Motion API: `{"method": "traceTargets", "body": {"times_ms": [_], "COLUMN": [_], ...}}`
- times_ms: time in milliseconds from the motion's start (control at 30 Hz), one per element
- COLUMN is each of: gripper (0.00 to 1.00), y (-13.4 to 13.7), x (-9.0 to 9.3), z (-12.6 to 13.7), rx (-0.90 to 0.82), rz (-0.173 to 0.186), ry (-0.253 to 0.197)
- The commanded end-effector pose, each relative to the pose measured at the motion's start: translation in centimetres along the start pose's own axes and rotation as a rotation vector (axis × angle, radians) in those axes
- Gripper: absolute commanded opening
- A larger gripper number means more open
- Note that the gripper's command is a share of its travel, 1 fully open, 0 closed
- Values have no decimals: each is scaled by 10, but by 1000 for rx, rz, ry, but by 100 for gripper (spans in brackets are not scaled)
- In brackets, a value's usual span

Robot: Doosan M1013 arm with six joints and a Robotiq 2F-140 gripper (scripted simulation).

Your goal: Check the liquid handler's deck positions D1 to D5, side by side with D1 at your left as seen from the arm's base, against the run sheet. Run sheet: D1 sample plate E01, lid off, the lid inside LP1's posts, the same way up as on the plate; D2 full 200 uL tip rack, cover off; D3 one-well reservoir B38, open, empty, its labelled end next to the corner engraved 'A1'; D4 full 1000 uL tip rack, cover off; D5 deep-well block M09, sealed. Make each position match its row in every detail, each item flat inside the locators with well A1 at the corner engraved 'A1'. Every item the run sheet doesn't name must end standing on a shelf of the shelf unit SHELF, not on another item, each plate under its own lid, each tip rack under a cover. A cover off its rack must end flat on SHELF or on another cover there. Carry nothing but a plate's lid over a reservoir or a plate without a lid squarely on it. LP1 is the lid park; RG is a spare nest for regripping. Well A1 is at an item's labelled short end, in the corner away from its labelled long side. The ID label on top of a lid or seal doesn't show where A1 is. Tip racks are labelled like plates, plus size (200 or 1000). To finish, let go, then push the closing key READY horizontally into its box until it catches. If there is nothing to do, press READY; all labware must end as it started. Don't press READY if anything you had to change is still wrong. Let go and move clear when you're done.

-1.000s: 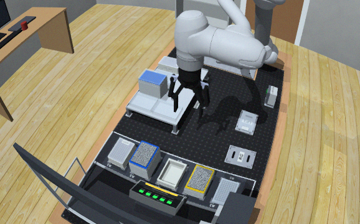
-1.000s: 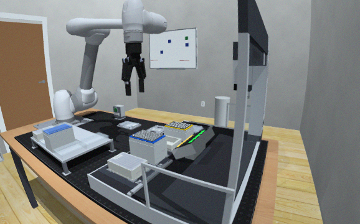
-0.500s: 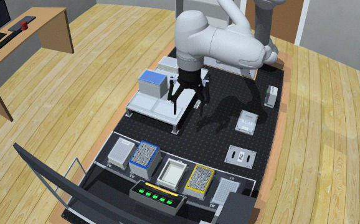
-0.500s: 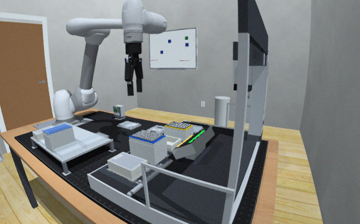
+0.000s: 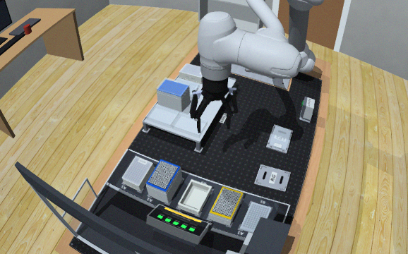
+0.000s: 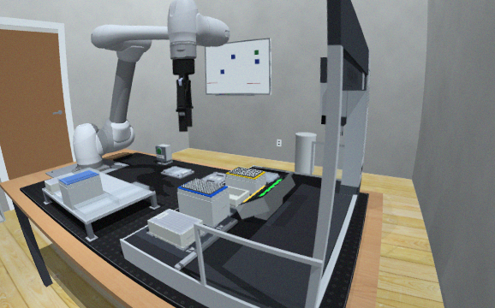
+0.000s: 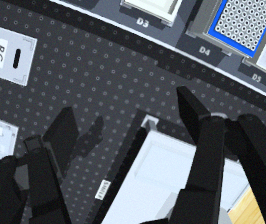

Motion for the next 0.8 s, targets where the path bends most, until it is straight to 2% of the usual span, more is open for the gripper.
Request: {"method": "traceTargets", "body": {"times_ms": [0,767], "gripper": [66,66], "y": [0,0], "x": [-1,-1], "z": [0,0], "rx": [-73,-486], "rz": [0,1], "ry": [2,2]}}
Point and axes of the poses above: the point where the finger pads meet when closed, its own x axis out along the fingers, its own y axis across the jaws, z = x × y, the point moved 10 cm from there along -x, back along the fingers, and after that the axes turned 12 degrees about -x, right-handed, at the moved point
